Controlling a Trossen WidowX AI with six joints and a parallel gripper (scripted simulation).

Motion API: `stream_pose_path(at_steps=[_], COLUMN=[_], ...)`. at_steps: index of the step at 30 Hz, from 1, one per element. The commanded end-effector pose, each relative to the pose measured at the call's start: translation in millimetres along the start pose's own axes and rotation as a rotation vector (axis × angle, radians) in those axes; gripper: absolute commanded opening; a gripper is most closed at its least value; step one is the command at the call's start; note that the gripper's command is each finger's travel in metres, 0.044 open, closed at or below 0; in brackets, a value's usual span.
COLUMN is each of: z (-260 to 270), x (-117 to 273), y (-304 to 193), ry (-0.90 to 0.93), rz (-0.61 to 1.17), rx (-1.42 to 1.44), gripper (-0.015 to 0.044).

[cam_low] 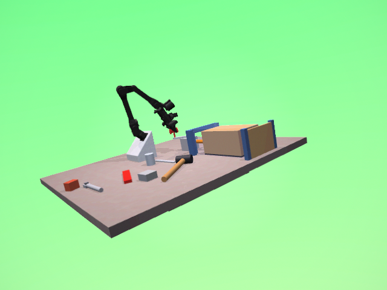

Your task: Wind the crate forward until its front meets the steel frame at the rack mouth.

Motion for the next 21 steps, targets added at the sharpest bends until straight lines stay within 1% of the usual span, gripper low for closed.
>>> stream_pose_path(at_steps=[1,21], z=[-9,-32], x=[1,6], y=[-10,-19], ry=[-0.031,-0.033], rz=[0.025,0.027], rx=[-0.008,-0.008], gripper=[0.0000,0.0000])
Point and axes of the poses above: the point midway between the two fingers, 35 mm back from their tips, its own x axis back along the fingers, its own z axis across the jaws, y = z × x, the point moved 9 cm from there along x, back along the fingers, and after that the axes turned 3 degrees about x, right-handed, at the moved point
